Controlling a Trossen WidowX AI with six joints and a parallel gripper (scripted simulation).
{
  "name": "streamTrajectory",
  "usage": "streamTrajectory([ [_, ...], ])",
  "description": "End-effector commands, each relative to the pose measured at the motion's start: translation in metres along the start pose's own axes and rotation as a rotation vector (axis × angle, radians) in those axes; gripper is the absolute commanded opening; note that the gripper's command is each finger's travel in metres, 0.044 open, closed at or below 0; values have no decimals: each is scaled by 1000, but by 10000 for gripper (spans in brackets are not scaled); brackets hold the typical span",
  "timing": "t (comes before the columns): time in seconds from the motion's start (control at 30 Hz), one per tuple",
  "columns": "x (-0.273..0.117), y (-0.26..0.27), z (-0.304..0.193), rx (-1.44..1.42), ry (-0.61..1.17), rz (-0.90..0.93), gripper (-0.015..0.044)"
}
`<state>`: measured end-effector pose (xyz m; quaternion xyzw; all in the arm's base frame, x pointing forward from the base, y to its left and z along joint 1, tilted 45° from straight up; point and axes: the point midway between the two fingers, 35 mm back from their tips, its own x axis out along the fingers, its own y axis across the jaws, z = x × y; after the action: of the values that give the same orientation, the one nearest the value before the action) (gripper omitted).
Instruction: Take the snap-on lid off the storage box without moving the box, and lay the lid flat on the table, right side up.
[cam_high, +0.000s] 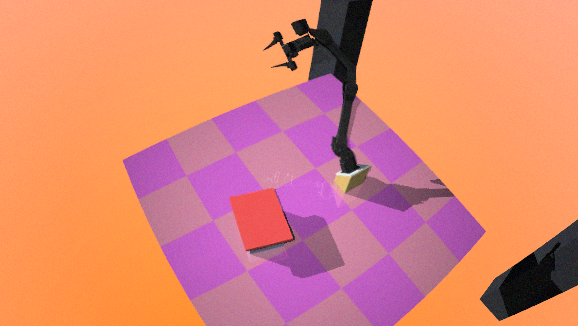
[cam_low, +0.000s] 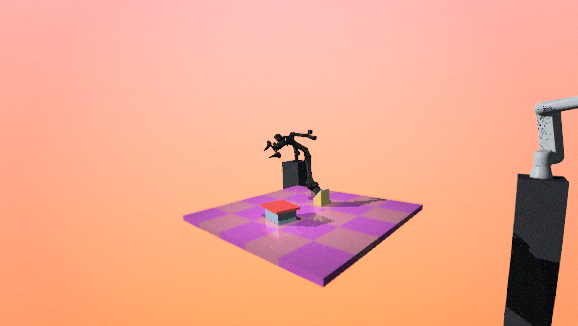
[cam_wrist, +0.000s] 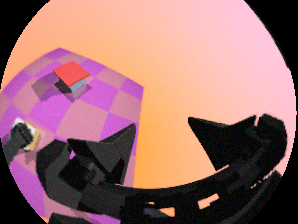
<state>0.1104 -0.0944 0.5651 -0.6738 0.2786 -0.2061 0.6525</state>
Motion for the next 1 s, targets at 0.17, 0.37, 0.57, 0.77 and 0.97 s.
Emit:
streamTrajectory([
  [0.17,72,27,27,369,-16,136,242],
  [0.37,103,50,57,510,-44,227,235],
  [0.57,142,85,95,735,11,324,235],
  [0.77,172,129,140,967,105,397,235],
  [0.97,189,179,187,1188,219,430,235],
])
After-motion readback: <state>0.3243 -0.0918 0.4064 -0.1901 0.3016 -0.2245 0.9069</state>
